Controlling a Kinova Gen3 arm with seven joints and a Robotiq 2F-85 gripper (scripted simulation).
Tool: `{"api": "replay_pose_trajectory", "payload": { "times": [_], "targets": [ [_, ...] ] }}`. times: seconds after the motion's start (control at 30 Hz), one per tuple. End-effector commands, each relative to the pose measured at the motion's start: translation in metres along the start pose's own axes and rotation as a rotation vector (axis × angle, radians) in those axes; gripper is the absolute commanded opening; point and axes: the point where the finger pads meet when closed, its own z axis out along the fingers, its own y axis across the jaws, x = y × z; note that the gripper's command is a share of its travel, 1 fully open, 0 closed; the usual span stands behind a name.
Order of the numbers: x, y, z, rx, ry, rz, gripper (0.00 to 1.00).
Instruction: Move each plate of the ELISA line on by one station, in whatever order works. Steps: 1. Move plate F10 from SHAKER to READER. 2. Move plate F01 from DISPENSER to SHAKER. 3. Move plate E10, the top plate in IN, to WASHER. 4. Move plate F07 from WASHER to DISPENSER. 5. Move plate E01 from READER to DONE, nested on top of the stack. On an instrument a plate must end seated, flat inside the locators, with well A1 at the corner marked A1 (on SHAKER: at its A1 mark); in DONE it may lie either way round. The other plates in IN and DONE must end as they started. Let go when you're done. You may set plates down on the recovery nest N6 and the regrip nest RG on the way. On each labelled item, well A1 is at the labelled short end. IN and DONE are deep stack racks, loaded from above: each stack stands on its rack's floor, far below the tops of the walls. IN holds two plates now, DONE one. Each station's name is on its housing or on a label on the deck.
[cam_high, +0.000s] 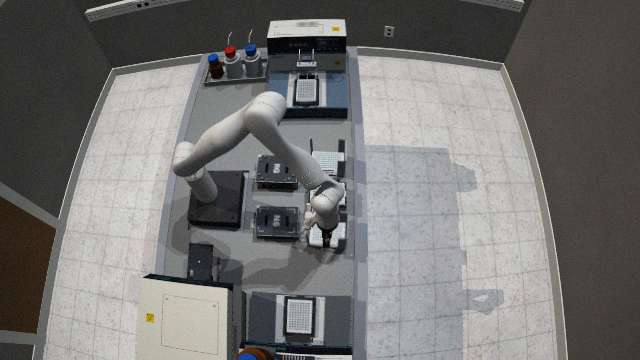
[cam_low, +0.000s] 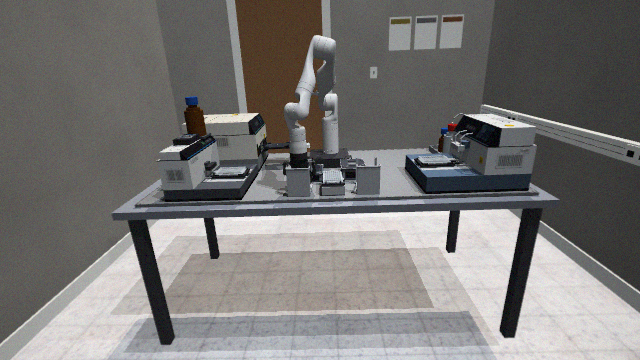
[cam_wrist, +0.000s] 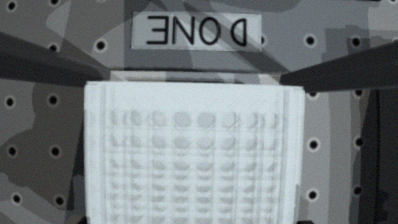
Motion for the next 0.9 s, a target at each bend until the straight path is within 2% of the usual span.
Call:
{"api": "replay_pose_trajectory", "payload": {
  "times": [0.0, 0.63, 0.67, 0.87],
  "targets": [
    [-0.0002, -0.0005, 0.0025, -0.001, -0.003, 0.002, 0.94],
    [0.0001, -0.0003, 0.0038, -0.001, -0.001, 0.001, 0.94],
    [0.0009, -0.0002, 0.0027, -0.002, 0.0, 0.003, 1.0],
    [0.0002, -0.0002, 0.0026, -0.001, -0.001, 0.001, 1.0]
  ]
}}
